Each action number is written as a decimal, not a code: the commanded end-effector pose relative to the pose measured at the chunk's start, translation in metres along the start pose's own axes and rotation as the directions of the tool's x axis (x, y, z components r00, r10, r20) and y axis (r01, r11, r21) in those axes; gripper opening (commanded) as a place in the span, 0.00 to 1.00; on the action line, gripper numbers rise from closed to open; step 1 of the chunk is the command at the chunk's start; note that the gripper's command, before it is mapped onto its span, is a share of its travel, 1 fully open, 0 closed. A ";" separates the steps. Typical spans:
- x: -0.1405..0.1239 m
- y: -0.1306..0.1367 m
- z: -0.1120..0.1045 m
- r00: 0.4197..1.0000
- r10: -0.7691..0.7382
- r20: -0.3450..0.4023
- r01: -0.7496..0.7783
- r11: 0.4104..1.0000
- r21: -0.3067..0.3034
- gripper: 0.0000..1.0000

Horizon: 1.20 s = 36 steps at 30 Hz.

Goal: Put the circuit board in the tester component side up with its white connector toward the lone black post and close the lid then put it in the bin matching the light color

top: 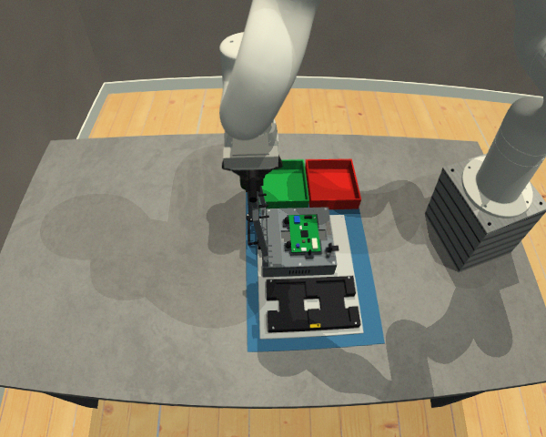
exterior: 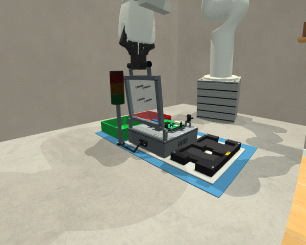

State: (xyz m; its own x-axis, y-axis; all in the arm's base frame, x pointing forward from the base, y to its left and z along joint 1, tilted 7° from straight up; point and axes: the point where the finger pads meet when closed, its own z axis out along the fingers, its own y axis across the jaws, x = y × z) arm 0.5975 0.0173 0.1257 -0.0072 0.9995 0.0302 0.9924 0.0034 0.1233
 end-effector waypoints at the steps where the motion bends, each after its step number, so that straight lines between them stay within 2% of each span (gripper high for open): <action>1: 0.000 -0.014 -0.001 1.000 0.000 0.000 0.000 1.000 0.001 0.00; 14: 0.000 -0.068 0.004 1.000 0.000 0.000 0.000 1.000 0.001 0.00; 21: 0.000 -0.119 0.025 1.000 0.000 0.000 0.000 1.000 0.001 0.00; 24: 0.000 -0.132 0.034 1.000 0.000 -0.001 0.000 1.000 0.001 0.00; 36: 0.001 -0.149 0.048 1.000 0.000 -0.002 0.000 1.000 0.001 0.00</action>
State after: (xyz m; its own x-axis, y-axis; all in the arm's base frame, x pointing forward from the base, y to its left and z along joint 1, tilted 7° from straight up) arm 0.4587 0.0181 0.0633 -0.0053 0.9998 0.0194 0.9930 0.0030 0.1183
